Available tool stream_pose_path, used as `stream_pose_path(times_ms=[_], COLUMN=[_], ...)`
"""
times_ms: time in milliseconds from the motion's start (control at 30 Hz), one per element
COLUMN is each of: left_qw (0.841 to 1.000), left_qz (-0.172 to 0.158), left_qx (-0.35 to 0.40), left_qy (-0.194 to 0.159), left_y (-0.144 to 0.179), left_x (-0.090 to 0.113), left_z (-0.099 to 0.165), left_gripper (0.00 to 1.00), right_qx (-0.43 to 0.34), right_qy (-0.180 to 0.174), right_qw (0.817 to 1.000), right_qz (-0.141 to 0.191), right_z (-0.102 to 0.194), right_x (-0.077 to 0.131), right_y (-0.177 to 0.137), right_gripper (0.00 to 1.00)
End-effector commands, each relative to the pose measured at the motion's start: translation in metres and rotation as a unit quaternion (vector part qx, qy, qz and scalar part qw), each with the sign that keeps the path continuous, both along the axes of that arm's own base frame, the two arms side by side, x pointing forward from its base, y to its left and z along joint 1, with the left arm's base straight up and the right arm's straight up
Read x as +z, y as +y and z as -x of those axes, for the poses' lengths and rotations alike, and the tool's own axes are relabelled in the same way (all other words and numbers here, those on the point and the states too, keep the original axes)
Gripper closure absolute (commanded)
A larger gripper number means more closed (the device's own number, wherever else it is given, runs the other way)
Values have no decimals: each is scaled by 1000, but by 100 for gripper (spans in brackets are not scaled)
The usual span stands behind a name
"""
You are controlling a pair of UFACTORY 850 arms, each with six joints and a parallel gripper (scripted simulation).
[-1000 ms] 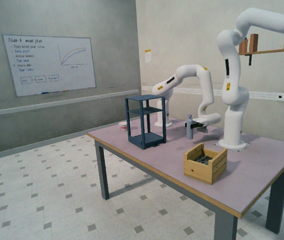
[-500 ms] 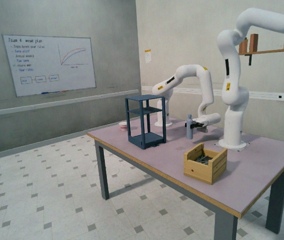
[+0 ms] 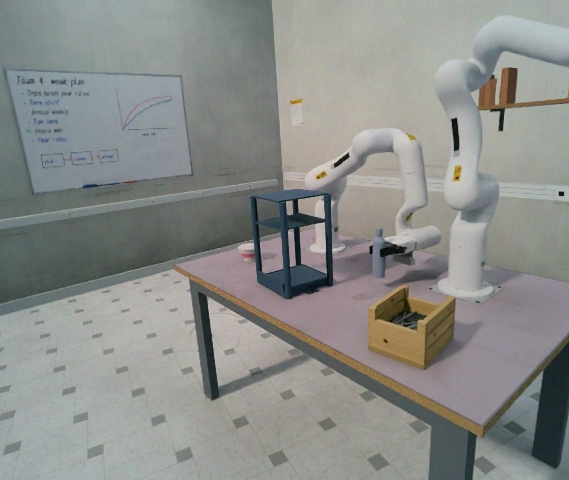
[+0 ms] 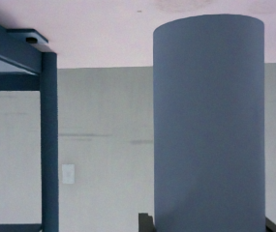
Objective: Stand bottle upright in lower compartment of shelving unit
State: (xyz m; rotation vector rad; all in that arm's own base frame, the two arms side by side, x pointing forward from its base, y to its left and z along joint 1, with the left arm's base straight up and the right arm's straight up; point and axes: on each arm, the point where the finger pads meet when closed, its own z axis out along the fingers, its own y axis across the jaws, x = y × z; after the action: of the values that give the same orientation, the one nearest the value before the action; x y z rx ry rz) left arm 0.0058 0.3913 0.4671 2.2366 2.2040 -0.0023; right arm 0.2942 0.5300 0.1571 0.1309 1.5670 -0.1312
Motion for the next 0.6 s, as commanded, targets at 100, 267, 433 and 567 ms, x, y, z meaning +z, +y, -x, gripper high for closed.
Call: stream_pose_path(times_ms=[100,267,433,567], left_qw=[1000,1000,1000,1000], left_qz=[-1,-1,-1,-1], left_qx=[0,0,0,0], left_qy=[0,0,0,0], left_y=[0,0,0,0], left_x=[1,1,1,1], left_z=[0,0,0,0], left_gripper=[0,0,0,0], right_qx=[0,0,0,0], right_qy=[0,0,0,0], right_qw=[1000,1000,1000,1000], right_qz=[-1,-1,-1,-1], right_z=[1,2,3,4], right_x=[1,1,1,1], right_y=[-5,-11,-18,-25], right_gripper=[100,100,100,100])
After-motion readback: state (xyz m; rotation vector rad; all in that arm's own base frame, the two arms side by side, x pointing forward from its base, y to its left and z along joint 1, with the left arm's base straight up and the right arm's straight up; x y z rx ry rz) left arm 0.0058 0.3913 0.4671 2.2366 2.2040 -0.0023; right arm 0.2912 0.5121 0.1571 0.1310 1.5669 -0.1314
